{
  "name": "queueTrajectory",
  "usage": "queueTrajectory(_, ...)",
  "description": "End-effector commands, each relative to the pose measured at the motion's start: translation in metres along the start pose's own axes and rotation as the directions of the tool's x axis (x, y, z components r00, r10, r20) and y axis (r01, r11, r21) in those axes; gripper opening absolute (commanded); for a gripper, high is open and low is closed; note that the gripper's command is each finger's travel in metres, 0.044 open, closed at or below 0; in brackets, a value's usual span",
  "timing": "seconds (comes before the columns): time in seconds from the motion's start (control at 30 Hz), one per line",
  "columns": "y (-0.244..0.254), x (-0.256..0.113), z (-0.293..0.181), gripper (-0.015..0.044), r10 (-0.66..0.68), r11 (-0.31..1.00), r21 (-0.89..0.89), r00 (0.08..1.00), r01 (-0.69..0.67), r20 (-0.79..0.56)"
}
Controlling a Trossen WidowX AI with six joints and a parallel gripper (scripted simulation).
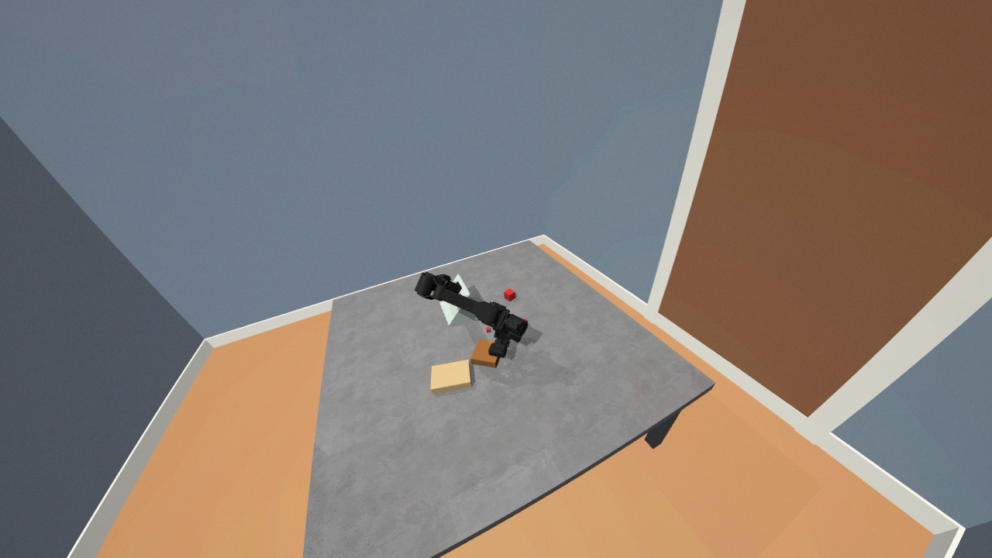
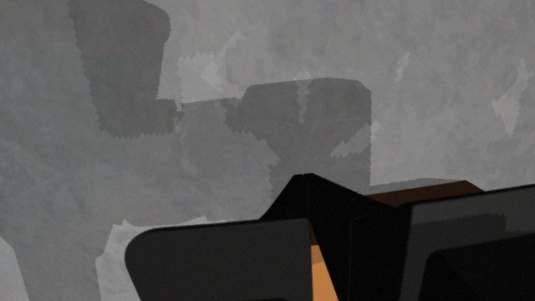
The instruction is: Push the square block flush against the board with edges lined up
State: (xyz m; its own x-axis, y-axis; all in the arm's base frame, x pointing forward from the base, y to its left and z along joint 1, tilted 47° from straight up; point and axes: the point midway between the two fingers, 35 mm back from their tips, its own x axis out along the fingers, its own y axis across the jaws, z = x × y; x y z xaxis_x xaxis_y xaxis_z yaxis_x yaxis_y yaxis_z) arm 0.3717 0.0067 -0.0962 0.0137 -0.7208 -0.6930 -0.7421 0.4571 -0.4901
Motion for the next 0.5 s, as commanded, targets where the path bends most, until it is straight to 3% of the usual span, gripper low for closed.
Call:
queueTrajectory(0.0, -0.001, 0.001, -0.006, 0.0000, 0.000, 1.000, -0.003, 1.000, 0.000, -0.007)
queueTrajectory(0.47, -0.002, 0.001, -0.019, 0.0000, 0.000, 1.000, -0.003, 1.000, 0.000, -0.007)
